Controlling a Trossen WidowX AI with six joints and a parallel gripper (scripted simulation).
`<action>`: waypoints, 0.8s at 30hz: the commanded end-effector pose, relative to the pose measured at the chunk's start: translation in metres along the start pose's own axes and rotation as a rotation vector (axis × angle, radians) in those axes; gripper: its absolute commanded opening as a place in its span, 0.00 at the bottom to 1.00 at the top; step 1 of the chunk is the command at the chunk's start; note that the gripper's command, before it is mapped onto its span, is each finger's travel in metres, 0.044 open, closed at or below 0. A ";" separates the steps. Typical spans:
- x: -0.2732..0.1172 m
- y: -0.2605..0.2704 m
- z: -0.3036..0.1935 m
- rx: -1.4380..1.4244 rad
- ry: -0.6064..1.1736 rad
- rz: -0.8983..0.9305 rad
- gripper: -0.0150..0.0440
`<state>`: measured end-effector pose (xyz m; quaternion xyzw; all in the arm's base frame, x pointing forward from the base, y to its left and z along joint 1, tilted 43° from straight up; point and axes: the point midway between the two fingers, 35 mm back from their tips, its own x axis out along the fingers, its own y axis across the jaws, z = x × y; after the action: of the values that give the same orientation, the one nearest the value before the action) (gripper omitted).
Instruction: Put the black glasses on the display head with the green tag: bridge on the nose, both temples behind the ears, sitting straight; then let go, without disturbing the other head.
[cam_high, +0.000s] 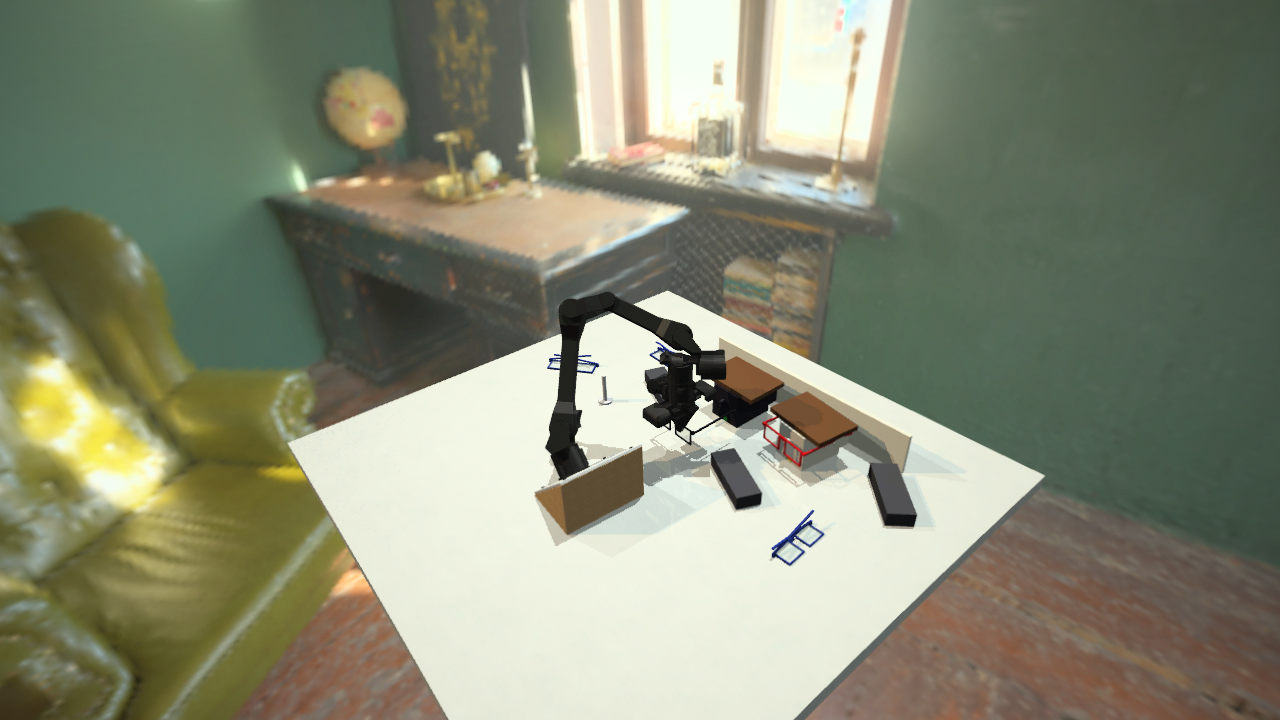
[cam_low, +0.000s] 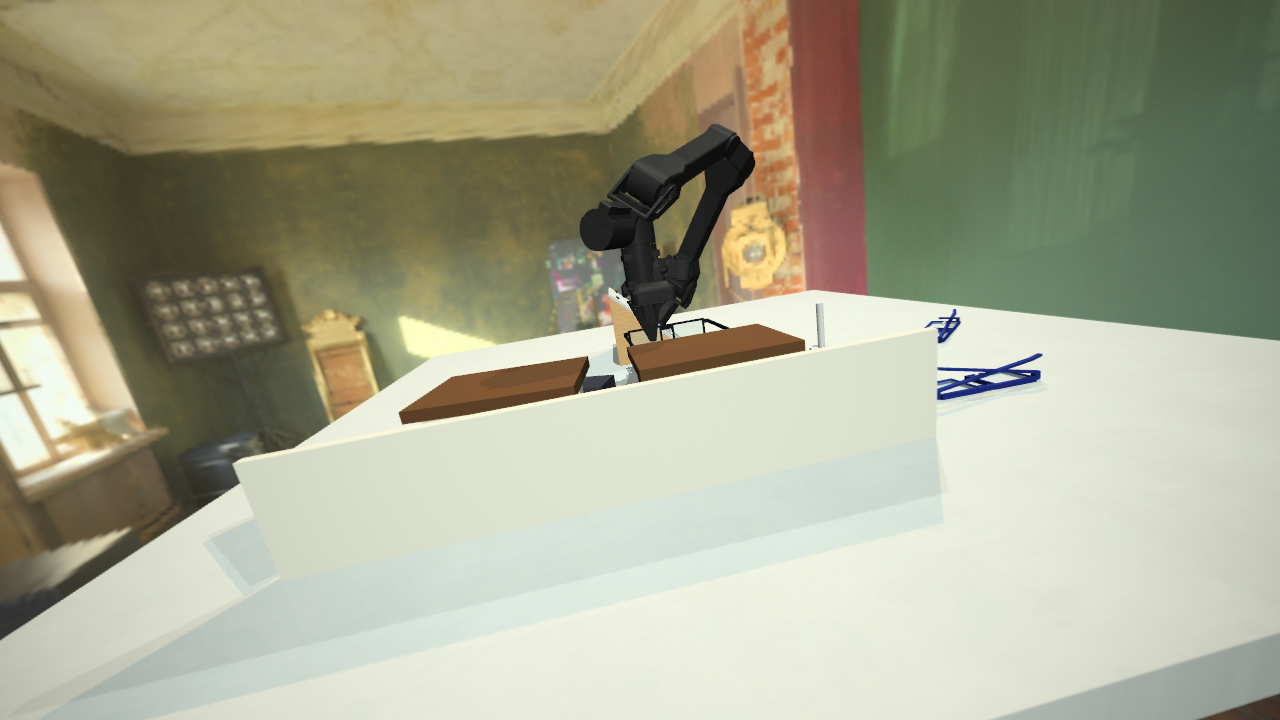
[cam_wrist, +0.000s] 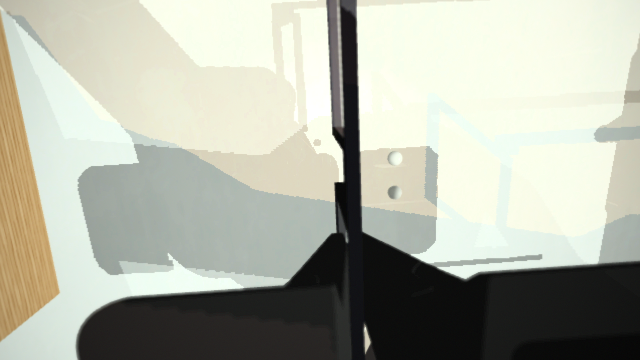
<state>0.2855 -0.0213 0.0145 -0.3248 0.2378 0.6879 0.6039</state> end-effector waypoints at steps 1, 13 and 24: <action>0.002 -0.005 0.000 0.005 -0.007 0.006 0.25; 0.002 -0.023 0.000 0.005 -0.007 0.005 0.25; 0.002 -0.039 0.001 0.004 -0.007 0.004 0.25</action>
<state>0.3204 -0.0162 0.0189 -0.3269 0.2361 0.6868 0.6047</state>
